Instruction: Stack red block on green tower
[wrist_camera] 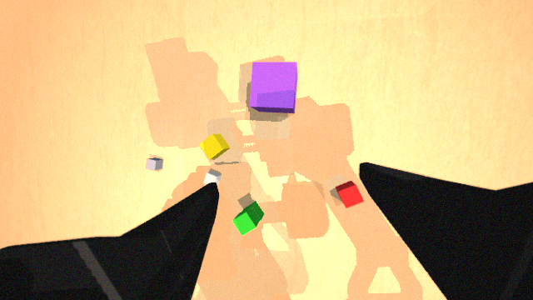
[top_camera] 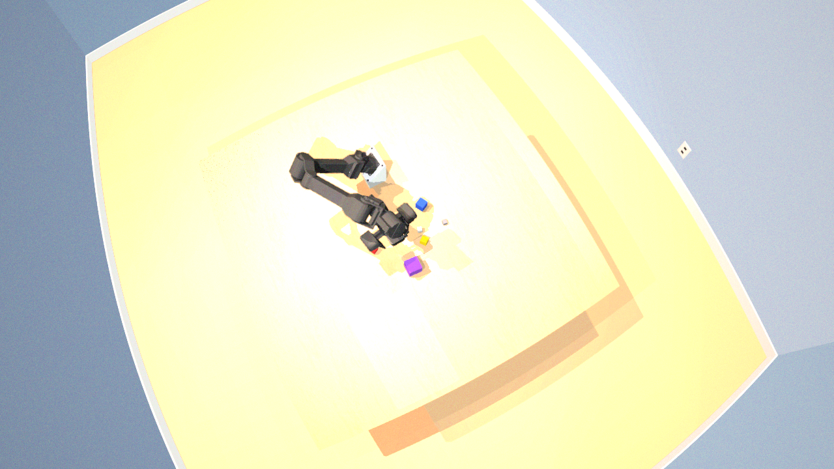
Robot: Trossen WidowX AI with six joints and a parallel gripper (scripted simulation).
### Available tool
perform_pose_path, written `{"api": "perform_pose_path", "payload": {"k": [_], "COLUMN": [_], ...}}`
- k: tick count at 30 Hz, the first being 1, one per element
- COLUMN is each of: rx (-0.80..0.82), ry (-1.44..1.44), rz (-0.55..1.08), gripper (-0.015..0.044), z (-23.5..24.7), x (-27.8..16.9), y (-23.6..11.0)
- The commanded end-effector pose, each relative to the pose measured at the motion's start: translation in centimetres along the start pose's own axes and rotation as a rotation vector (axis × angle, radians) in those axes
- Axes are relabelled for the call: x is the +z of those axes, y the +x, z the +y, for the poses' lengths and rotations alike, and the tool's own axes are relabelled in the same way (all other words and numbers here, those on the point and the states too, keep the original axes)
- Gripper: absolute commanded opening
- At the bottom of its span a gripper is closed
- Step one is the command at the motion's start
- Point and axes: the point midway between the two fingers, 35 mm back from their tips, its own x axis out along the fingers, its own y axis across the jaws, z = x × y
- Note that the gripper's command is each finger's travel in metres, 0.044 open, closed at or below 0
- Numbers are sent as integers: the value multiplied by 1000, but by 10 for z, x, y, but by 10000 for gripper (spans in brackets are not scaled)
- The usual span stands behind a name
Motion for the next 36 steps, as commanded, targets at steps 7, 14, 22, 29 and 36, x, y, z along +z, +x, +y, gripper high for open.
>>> {"api": "perform_pose_path", "payload": {"k": [7, 14, 22, 29, 36], "rx": [-115, -115, -115, -116, -116], "ry": [-334, -334, -334, -334, -334], "rz": [314, 314, 314, 314, 314], "gripper": [440, 440, 440, 440, 440], "z": [-62, -62, -65, -67, -68], "x": [-49, -50, -56, -62, -64], "y": [31, 30, 50, 64, 69]}}
